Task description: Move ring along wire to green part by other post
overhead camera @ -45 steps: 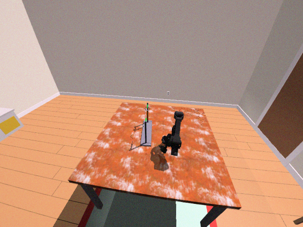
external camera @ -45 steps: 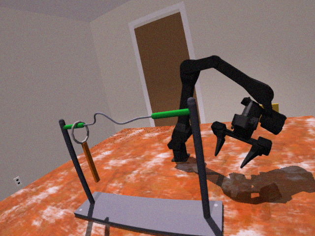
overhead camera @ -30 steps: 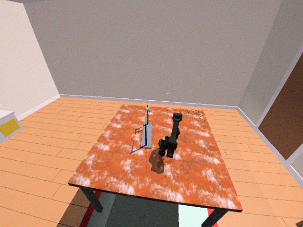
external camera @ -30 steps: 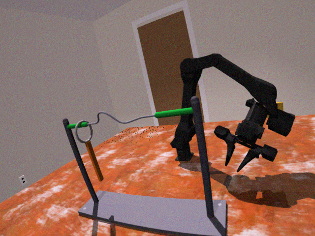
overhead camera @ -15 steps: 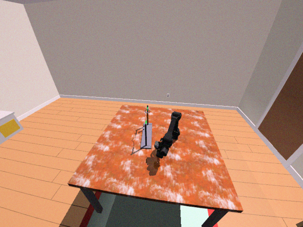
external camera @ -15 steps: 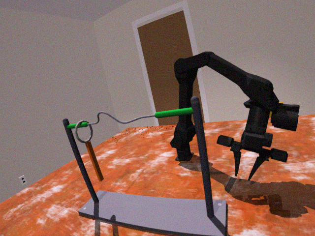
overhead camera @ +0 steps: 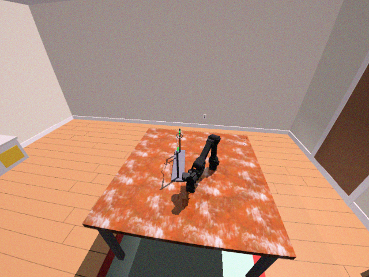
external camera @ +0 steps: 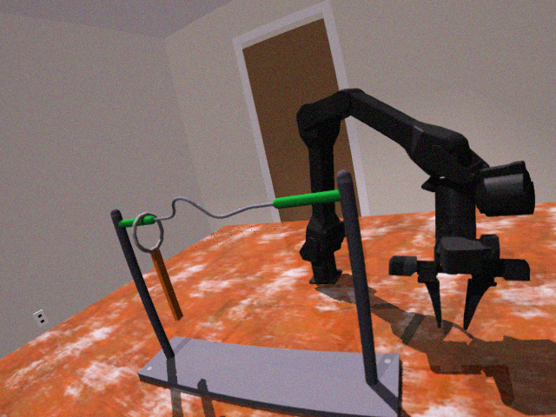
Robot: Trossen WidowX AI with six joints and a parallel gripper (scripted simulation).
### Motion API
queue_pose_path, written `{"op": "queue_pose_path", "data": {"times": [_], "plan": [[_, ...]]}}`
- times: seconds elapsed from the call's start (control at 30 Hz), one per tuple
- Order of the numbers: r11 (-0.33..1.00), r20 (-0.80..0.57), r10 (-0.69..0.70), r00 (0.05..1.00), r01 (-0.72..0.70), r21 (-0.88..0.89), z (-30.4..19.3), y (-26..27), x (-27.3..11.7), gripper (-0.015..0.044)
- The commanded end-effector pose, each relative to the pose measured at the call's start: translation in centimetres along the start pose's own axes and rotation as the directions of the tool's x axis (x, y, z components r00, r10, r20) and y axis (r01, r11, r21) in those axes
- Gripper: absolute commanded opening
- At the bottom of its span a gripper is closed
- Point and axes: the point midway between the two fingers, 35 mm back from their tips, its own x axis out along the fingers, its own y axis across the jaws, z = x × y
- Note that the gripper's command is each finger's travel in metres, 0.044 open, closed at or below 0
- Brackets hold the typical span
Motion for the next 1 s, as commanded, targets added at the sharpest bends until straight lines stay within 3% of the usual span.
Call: {"op": "queue_pose_path", "data": {"times": [0.0, 0.53, 0.97], "plan": [[0.997, 0.014, 0.077, 0.997, -0.077, -0.023, 1.6, 0.7, -0.6, 0.016], [0.935, 0.127, 0.325, 0.937, -0.298, -0.191, 8.5, 2.2, -2.0, 0.016], [0.853, 0.288, 0.478, 0.83, -0.36, -0.379, 14.8, 1.8, -4.5, 0.016]]}}
